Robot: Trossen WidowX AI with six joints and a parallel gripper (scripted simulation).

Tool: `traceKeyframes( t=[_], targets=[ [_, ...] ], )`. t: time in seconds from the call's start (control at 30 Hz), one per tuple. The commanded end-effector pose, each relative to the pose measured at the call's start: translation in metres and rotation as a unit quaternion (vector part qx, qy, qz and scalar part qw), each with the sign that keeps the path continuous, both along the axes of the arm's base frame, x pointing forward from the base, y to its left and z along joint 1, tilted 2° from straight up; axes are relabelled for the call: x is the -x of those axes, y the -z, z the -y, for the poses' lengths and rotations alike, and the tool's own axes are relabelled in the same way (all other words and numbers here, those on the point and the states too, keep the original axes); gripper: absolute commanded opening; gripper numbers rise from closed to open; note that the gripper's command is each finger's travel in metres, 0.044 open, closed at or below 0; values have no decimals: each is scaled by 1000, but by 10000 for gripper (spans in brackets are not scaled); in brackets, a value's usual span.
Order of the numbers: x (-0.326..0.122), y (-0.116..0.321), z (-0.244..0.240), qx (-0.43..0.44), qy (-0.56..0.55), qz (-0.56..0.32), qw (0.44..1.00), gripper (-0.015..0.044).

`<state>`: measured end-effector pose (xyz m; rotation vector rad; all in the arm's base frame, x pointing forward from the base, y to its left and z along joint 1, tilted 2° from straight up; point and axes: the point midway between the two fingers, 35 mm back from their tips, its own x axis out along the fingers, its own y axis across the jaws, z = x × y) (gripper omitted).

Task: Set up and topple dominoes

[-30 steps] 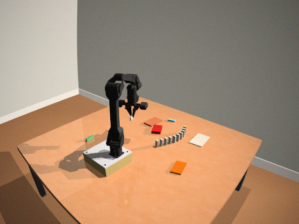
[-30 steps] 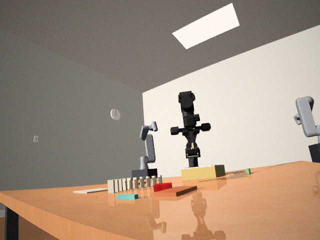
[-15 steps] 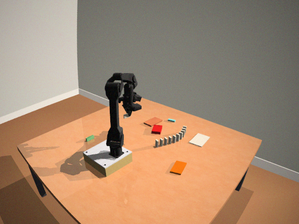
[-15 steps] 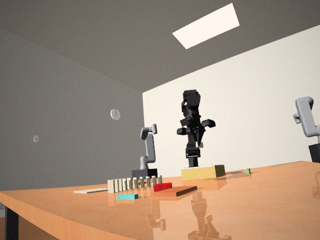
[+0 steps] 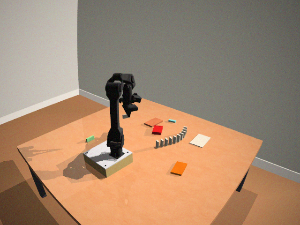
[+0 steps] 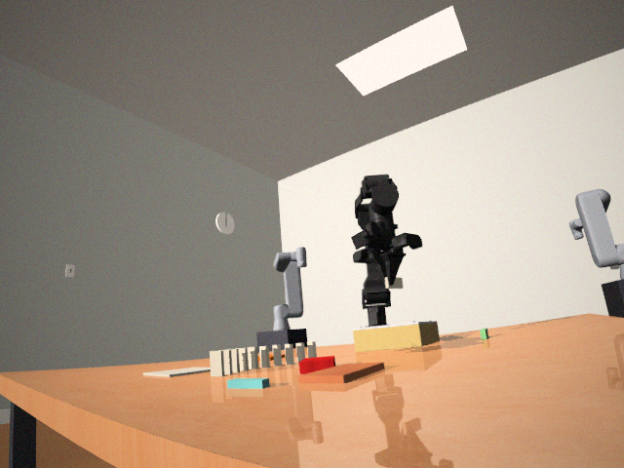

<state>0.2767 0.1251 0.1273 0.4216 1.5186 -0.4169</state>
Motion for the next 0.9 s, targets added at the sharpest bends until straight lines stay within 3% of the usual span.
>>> traceKeyframes(
  t=[0.0, 0.4, 0.87],
  targets=[
    [3, 13, 1, 46, 11, 8, 999, 27],
    [9, 42, 9, 205, 38, 96, 973, 27],
    [14, 51, 9, 327, 46, 271, 904, 27]
  ],
)
